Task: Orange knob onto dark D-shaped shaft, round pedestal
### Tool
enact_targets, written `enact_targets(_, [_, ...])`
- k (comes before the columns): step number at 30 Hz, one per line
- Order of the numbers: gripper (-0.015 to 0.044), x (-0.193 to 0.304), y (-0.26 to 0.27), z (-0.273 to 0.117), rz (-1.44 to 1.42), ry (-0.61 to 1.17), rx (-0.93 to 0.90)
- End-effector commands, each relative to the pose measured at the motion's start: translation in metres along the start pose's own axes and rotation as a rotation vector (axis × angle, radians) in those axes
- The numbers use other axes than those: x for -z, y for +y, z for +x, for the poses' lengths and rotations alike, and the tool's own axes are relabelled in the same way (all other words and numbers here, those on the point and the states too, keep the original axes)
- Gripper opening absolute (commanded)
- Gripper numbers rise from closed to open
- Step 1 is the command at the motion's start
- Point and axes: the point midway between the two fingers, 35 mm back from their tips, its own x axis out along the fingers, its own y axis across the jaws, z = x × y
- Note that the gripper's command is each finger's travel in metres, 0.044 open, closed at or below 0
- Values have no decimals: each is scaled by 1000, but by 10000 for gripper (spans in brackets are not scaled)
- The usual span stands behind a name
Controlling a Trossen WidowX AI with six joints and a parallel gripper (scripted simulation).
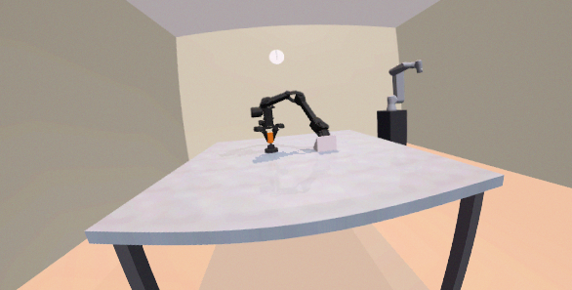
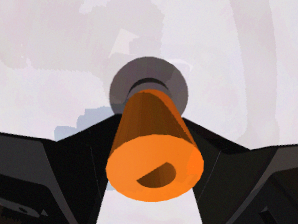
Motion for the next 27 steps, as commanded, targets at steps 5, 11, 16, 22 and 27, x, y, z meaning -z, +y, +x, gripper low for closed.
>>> enact_targets(5, [0,0,0,0,-4,-1,-1])
enact_targets(11, [0,0,0,0,-4,-1,-1])
enact_targets(16, [0,0,0,0,-4,-1,-1])
enact_targets(22, [0,2,-1,-6,-4,0,-1])
enact_targets(27, [0,3,-1,-7,48,0,-1])
